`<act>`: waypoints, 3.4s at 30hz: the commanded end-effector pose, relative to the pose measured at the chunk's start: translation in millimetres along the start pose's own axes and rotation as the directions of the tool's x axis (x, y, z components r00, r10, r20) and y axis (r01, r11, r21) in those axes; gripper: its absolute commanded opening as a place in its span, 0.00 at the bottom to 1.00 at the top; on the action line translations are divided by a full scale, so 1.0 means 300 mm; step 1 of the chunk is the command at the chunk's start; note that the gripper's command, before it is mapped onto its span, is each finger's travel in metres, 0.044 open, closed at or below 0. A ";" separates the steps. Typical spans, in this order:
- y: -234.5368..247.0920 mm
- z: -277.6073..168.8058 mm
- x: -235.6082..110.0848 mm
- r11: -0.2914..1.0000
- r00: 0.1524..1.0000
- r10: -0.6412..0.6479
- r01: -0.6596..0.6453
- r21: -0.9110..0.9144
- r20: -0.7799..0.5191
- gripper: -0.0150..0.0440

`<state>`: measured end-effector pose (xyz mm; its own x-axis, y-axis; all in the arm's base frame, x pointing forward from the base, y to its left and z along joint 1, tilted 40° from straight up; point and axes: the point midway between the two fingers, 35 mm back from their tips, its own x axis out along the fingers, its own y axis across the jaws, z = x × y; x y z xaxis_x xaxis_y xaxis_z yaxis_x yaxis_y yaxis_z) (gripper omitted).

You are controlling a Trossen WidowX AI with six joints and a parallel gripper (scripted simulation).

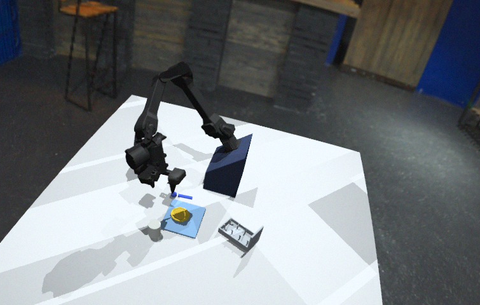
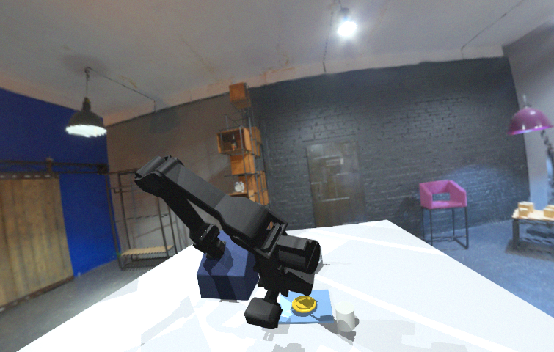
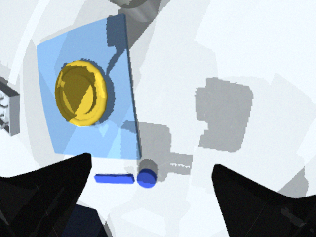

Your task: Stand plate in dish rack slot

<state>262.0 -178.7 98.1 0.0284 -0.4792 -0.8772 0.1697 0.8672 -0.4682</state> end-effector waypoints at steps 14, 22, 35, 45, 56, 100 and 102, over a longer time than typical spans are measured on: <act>0.325 0.093 0.064 0.963 0.979 -0.202 0.204 -0.177 0.032 0.93; 0.317 0.097 0.106 0.963 0.979 -0.201 0.204 -0.177 0.031 0.93; 0.303 0.101 0.174 0.963 0.979 -0.202 0.204 -0.177 0.031 0.93; 0.292 0.102 0.226 0.962 0.979 -0.203 0.206 -0.177 0.032 0.93; 0.285 0.102 0.253 0.962 0.978 -0.205 0.207 -0.177 0.032 0.89; 0.421 0.131 -0.228 0.965 0.981 -0.191 0.194 -0.177 0.030 0.25; 0.428 0.127 -0.263 0.965 0.981 -0.194 0.196 -0.177 0.030 0.25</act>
<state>319.0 -45.0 99.1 0.0157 -0.6442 -0.7647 -0.0109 0.7647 -0.6443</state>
